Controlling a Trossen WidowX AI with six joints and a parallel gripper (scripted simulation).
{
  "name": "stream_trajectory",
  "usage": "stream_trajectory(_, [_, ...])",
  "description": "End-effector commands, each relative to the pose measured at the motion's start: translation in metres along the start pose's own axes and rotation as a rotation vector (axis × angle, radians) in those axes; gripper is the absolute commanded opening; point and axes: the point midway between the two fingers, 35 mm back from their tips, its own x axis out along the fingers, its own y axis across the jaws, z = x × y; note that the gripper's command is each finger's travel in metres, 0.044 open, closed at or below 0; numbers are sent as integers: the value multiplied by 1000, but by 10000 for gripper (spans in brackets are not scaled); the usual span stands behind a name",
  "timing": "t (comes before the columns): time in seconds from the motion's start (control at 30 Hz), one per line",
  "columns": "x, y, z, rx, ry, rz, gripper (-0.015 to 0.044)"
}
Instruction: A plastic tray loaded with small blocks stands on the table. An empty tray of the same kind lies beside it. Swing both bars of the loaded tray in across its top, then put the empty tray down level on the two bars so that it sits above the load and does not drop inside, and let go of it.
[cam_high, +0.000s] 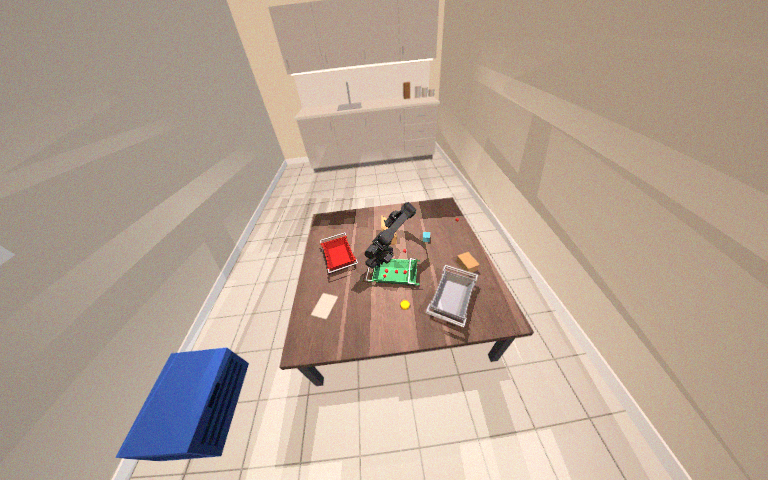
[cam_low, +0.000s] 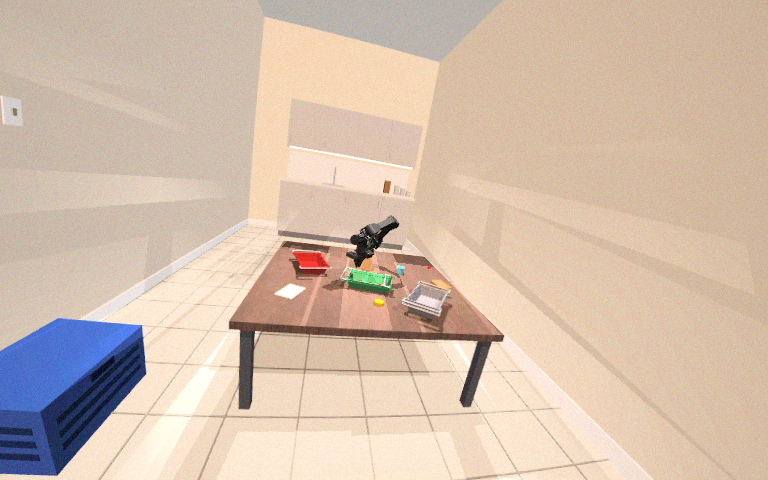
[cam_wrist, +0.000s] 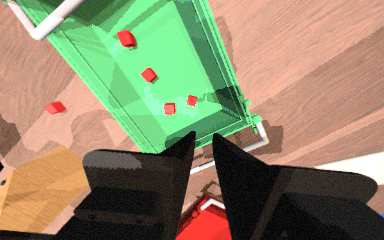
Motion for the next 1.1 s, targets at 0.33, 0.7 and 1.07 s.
stream_trajectory(0.33, [24, -23, -86, 1006, 14, 25, 82])
stream_trajectory(0.7, [30, -24, -86, 1006, 14, 24, 82])
stream_trajectory(1.07, [84, -21, -85, 1006, 12, 27, 82])
